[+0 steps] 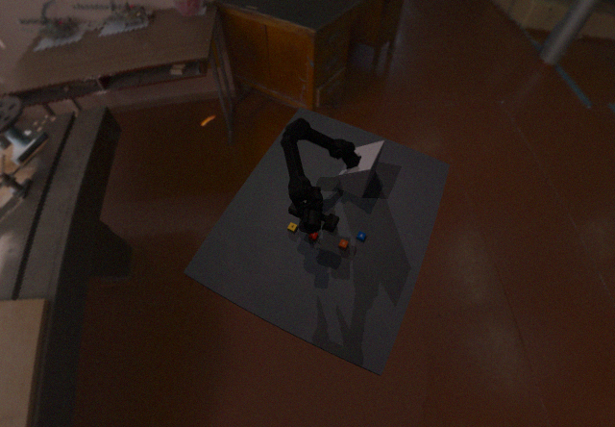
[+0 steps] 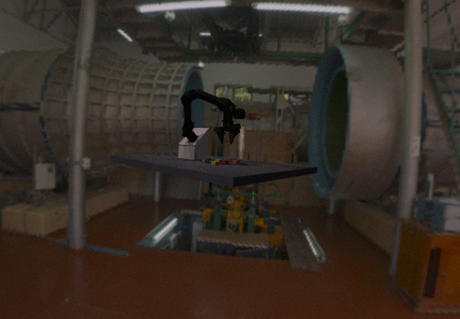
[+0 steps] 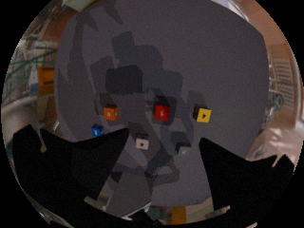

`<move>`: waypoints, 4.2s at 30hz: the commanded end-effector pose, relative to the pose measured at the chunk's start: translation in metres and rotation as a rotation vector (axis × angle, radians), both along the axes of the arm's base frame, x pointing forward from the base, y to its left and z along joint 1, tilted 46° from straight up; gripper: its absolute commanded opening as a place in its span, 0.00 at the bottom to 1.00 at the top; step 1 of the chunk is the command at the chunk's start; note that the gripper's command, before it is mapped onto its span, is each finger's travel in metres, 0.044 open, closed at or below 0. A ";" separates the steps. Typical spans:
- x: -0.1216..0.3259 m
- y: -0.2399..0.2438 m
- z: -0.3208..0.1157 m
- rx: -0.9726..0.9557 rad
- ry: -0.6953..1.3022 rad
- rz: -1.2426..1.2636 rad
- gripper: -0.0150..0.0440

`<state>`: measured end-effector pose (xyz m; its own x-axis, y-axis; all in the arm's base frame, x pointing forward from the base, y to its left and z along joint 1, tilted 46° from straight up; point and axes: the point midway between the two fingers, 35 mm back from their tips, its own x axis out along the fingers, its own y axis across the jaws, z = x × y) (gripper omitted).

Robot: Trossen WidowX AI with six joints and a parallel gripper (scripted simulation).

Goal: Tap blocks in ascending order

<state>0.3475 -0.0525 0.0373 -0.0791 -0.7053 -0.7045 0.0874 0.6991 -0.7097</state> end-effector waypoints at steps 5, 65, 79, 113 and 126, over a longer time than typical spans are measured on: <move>0.000 0.000 0.001 -0.001 0.003 0.004 0.93; -0.009 0.094 -0.091 0.006 0.001 0.004 0.93; -0.015 0.036 -0.148 0.002 0.001 0.004 0.31; -0.017 0.019 -0.165 0.003 -0.001 0.002 0.29; -0.009 0.094 -0.091 0.006 0.001 0.004 0.29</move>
<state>0.3341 0.0173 -0.0773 -0.0986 -0.7068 -0.7005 0.0726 0.6970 -0.7134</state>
